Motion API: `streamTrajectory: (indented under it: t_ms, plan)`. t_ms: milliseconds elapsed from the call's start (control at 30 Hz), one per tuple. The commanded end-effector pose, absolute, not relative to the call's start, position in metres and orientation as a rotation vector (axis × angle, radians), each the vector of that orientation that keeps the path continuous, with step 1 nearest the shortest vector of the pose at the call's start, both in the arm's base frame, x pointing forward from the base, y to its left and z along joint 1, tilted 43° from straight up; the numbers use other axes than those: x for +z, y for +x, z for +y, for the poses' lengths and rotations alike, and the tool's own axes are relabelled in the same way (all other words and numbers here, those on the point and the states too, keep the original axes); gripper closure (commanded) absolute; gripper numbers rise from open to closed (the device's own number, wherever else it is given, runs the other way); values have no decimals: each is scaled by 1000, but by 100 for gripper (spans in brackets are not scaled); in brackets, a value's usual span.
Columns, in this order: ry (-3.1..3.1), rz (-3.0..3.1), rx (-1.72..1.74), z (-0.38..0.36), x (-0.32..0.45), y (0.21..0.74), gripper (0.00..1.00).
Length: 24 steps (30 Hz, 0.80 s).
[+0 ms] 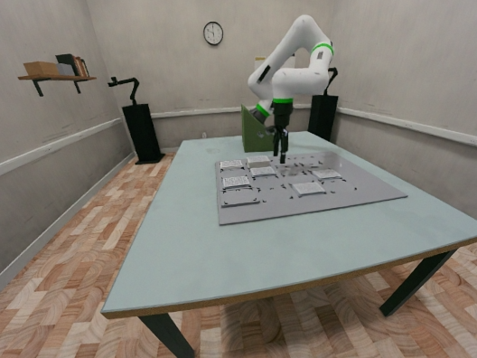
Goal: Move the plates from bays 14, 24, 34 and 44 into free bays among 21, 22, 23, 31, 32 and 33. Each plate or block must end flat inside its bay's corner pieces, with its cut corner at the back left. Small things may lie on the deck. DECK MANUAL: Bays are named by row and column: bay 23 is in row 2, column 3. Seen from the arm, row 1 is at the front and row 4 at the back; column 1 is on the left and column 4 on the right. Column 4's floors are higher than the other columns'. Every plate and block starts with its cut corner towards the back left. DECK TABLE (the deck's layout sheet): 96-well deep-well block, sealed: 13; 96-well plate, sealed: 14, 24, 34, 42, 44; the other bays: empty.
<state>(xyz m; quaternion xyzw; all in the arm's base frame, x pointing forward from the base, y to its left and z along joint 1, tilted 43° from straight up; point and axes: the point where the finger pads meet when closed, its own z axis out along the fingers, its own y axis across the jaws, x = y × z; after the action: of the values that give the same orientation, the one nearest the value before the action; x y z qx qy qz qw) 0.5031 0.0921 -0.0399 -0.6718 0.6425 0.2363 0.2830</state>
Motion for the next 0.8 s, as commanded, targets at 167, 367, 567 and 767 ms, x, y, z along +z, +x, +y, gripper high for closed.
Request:
streamTrajectory:
  t_ms: [167, 367, 567, 767]
  plan:
    - [-1799, 1720, 630, 75, -55, 495, 30]
    - [-1799, 1720, 630, 59, -71, 487, 30]
    - [-1799, 1720, 630, 42, -87, 479, 30]
    - [-1799, 1720, 630, 32, -97, 474, 30]
